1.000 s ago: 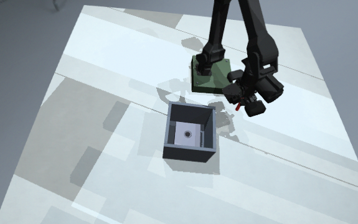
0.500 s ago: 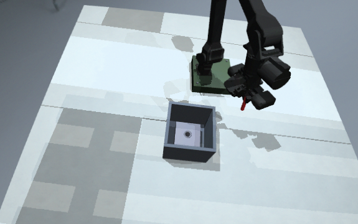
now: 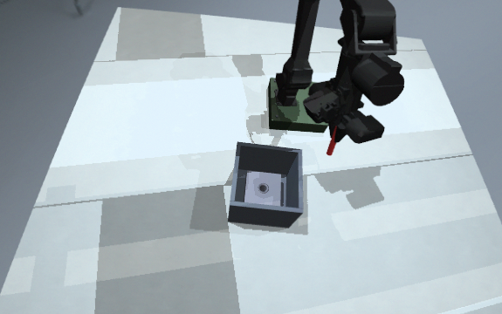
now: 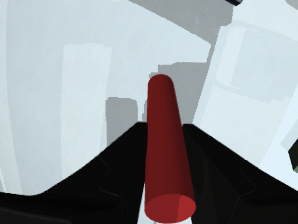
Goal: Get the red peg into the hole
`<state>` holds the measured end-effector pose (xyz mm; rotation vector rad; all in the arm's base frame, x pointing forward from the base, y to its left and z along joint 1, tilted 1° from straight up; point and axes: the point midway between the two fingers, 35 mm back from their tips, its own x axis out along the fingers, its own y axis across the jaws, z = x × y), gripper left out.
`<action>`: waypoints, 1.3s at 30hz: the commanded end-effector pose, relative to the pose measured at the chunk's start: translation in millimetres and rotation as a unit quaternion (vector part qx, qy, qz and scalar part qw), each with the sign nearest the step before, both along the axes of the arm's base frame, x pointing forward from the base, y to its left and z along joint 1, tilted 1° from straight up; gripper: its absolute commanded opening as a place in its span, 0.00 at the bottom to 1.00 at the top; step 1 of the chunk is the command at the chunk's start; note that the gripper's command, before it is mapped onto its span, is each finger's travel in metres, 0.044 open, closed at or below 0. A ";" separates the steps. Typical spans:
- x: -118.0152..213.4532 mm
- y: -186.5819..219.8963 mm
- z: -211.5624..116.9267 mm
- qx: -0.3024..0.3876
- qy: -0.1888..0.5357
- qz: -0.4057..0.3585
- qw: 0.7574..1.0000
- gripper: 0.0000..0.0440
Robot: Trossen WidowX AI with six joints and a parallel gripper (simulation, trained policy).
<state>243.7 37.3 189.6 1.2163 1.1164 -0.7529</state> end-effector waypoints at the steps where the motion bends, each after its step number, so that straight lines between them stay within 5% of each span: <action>1: 2.3 -11.2 2.7 -0.014 0.001 -0.006 1.000 0.00; 39: 35.8 -119.4 -30.6 -0.046 0.074 -0.049 0.995 0.00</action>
